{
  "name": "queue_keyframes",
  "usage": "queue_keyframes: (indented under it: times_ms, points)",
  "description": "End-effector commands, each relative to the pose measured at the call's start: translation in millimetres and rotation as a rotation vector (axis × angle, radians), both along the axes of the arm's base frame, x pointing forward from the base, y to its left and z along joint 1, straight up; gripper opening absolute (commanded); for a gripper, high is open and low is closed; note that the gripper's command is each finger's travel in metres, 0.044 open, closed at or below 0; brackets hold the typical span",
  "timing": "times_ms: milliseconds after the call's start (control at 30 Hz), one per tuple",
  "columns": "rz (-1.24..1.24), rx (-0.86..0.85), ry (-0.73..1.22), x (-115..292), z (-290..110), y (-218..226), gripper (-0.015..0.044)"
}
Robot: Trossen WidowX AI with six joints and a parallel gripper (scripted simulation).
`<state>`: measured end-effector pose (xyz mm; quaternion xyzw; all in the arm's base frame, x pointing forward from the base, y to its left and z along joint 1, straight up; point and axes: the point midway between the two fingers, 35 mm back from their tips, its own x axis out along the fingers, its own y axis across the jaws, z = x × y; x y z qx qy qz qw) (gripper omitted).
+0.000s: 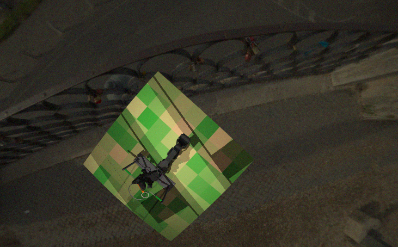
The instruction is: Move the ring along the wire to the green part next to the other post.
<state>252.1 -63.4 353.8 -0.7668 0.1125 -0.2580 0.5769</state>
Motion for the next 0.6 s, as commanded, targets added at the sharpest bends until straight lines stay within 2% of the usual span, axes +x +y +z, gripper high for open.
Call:
queue_keyframes:
  times_ms: [0,567]
  points:
    - [0.0,0.001,0.003,0.3,-6.6,-2.2,-0.015]
    - [0.004,0.229,0.005,0.9,-47.3,-9.5,-0.015]
